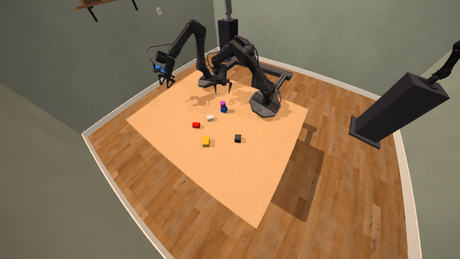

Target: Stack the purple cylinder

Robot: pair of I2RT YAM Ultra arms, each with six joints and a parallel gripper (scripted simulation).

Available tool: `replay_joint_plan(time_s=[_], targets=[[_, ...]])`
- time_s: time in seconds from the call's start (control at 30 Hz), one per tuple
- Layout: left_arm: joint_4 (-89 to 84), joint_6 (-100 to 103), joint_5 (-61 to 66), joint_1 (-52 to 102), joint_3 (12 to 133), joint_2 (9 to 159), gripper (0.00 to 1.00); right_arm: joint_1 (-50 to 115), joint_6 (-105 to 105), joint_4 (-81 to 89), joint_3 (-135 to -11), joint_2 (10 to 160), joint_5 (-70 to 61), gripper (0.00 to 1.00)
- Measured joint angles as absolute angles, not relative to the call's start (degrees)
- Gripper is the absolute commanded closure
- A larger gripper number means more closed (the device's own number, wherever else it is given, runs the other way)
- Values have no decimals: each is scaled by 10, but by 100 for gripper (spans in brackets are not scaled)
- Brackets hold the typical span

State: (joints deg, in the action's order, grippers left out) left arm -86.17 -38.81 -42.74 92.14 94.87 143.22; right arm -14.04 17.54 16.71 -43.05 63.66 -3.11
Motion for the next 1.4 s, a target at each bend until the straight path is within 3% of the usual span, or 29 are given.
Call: replay_joint_plan(time_s=[0.4,1.4], targets=[[-825,-337,-386,900,931,1403,0,-116,155,189,-432,637,-18,0],[-371,-108,-239,755,520,974,0,363,-71,422,-506,584,138,0]])
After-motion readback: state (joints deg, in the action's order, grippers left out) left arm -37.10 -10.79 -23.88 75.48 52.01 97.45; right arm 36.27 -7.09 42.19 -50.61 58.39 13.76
